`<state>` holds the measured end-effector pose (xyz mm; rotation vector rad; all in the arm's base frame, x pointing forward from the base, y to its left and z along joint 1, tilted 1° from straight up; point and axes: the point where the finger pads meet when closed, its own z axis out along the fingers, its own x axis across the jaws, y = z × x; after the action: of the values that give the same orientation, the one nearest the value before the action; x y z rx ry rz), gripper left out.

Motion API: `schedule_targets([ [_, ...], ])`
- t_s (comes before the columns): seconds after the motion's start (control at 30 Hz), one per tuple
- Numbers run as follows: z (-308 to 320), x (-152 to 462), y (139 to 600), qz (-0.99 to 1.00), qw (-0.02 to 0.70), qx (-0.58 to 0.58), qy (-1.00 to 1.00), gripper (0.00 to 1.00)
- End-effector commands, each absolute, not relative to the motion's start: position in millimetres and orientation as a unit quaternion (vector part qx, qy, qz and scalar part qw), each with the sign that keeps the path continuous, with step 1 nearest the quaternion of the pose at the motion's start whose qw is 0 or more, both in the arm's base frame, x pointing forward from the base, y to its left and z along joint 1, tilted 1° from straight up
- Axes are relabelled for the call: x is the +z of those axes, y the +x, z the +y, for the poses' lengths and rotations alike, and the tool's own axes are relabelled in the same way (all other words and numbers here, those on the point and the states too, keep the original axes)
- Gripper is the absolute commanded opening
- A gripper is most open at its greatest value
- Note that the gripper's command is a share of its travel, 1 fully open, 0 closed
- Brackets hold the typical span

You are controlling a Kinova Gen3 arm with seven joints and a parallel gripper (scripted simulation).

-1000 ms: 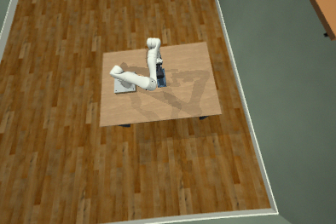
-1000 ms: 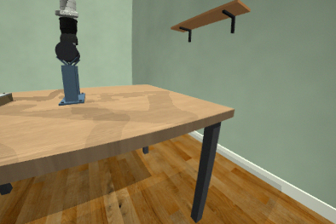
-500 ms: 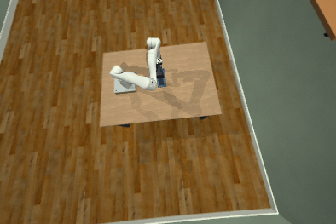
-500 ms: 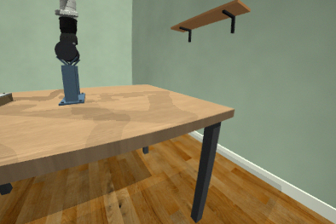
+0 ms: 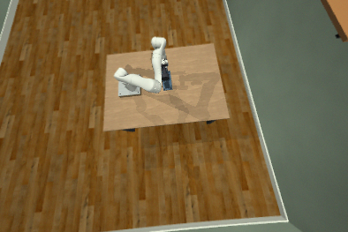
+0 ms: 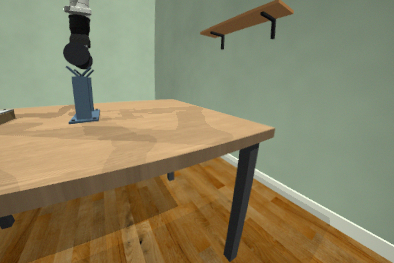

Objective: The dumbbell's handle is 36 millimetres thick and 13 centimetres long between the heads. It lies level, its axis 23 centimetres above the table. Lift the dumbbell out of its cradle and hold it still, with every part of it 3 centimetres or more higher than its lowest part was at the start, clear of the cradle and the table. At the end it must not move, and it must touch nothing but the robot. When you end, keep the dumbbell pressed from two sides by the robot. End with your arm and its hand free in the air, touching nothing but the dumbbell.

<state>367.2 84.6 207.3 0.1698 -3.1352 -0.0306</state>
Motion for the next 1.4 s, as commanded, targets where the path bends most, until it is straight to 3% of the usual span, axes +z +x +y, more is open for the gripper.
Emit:
schedule_targets([
  [0.0,85,215,368,-0.999,-0.003,-0.010,0.053,0.00],
  [1.37,84,290,367,-0.999,-0.003,-0.010,0.053,0.00],
])
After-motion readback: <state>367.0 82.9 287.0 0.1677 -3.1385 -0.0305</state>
